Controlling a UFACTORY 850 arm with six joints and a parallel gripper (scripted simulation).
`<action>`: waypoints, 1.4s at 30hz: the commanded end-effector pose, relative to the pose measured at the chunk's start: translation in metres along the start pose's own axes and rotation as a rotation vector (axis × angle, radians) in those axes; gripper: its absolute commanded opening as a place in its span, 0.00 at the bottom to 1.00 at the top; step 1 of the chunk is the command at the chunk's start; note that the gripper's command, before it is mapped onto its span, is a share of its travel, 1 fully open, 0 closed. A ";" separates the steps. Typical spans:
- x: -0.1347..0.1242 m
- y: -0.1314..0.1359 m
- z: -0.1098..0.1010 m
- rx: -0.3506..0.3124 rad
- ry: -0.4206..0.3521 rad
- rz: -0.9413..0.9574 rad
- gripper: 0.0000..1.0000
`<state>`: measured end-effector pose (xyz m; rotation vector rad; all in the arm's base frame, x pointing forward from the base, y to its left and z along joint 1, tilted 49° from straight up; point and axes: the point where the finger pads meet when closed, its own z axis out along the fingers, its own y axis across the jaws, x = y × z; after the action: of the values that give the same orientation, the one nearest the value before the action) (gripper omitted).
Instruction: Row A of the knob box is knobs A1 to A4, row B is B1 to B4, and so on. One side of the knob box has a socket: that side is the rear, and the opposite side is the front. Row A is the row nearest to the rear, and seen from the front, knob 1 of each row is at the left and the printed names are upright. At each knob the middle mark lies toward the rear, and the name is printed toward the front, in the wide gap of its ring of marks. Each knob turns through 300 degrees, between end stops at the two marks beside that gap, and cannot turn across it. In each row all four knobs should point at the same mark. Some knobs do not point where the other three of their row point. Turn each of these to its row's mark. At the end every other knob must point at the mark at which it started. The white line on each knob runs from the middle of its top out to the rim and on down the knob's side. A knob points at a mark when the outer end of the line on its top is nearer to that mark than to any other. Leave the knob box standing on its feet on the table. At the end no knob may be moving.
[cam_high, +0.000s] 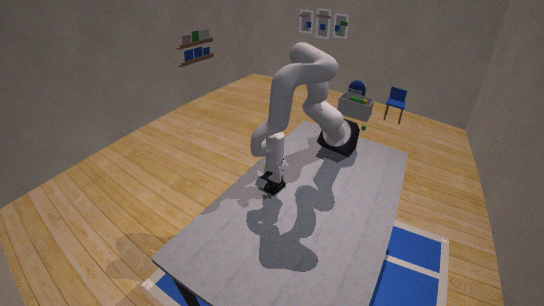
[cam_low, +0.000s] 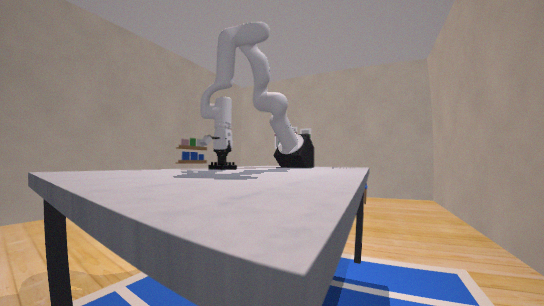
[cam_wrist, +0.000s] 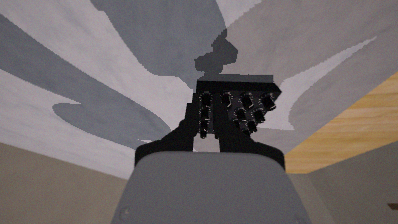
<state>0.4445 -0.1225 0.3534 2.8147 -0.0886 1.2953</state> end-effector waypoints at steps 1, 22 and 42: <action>0.001 0.000 0.000 0.000 0.001 0.000 0.19; 0.001 0.000 0.000 0.000 0.001 0.000 0.19; 0.001 0.000 0.000 0.000 0.001 0.000 0.08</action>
<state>0.4446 -0.1225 0.3533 2.8145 -0.0888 1.2954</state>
